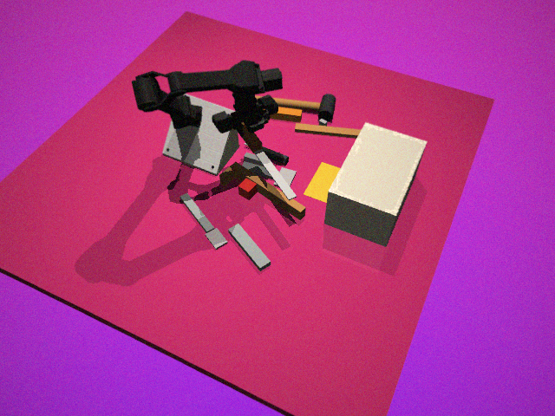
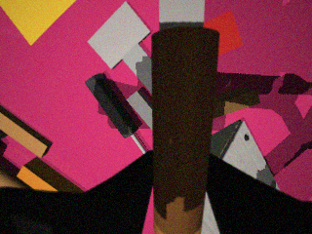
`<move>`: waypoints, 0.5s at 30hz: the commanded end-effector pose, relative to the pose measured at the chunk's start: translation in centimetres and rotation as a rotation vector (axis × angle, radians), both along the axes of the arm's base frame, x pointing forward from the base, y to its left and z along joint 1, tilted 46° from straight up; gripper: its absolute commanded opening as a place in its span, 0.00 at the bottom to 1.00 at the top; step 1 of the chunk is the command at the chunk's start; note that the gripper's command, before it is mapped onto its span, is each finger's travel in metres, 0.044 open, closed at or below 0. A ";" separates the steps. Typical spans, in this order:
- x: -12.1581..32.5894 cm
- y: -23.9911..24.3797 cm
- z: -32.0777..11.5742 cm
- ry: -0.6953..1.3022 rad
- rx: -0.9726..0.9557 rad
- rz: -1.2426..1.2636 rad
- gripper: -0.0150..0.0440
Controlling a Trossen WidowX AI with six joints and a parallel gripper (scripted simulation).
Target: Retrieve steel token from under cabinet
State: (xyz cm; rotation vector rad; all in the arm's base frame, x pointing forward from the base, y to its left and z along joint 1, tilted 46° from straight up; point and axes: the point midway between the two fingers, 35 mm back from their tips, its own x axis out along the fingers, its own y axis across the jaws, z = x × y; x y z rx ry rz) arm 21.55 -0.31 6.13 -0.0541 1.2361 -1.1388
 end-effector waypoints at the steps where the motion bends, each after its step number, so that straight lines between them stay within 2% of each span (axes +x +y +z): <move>1: 0.0 0.1 0.1 0.024 -0.001 0.035 0.25; 15: 0.0 0.1 0.1 0.102 0.011 0.114 0.25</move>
